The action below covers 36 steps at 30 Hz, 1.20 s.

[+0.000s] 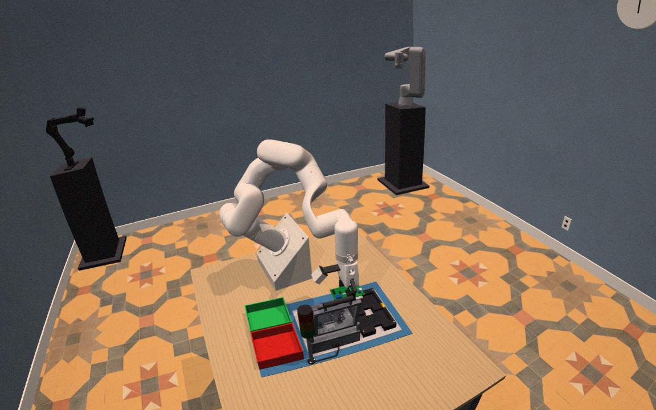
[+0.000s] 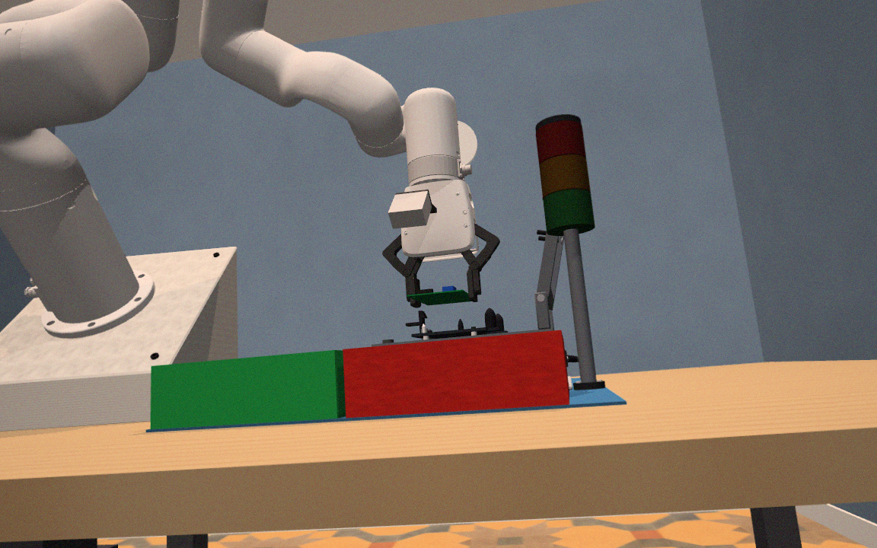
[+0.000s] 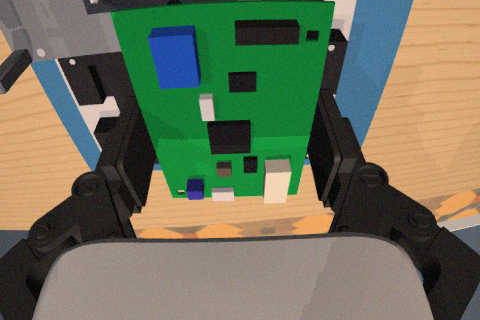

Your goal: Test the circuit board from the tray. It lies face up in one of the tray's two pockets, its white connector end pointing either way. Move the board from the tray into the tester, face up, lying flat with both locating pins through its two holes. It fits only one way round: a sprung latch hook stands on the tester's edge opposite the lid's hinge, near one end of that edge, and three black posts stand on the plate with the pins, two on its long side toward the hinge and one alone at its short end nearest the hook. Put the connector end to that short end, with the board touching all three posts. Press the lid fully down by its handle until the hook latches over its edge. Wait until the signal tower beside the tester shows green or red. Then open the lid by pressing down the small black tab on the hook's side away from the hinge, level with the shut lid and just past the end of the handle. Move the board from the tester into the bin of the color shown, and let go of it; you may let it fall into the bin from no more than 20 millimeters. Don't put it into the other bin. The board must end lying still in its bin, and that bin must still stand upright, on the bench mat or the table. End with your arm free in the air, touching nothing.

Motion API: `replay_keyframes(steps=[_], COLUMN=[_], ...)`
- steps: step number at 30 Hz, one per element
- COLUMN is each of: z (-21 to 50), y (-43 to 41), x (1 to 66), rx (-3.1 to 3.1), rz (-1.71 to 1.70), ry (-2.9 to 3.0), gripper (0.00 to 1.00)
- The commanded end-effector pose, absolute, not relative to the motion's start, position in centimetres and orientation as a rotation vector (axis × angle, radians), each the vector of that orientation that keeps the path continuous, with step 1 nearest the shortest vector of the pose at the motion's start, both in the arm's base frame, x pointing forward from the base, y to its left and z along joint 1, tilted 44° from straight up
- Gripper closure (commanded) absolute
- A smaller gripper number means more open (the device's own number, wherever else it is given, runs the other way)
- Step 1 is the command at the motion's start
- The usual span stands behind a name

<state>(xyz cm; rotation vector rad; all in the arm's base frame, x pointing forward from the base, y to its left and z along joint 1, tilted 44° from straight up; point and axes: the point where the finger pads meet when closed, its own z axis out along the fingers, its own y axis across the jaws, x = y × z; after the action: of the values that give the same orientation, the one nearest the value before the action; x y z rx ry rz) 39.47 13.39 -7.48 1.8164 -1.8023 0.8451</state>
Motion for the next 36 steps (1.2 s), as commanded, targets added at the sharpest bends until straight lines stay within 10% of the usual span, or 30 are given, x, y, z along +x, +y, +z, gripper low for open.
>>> replay_keyframes(steps=[1,36], z=[-5.9,-0.3], y=[12.4,7.6], x=[40.1,42.3], rx=[1.822,1.822], rz=[0.846,0.846], ry=[-1.804,-1.804], gripper=[0.21,0.21])
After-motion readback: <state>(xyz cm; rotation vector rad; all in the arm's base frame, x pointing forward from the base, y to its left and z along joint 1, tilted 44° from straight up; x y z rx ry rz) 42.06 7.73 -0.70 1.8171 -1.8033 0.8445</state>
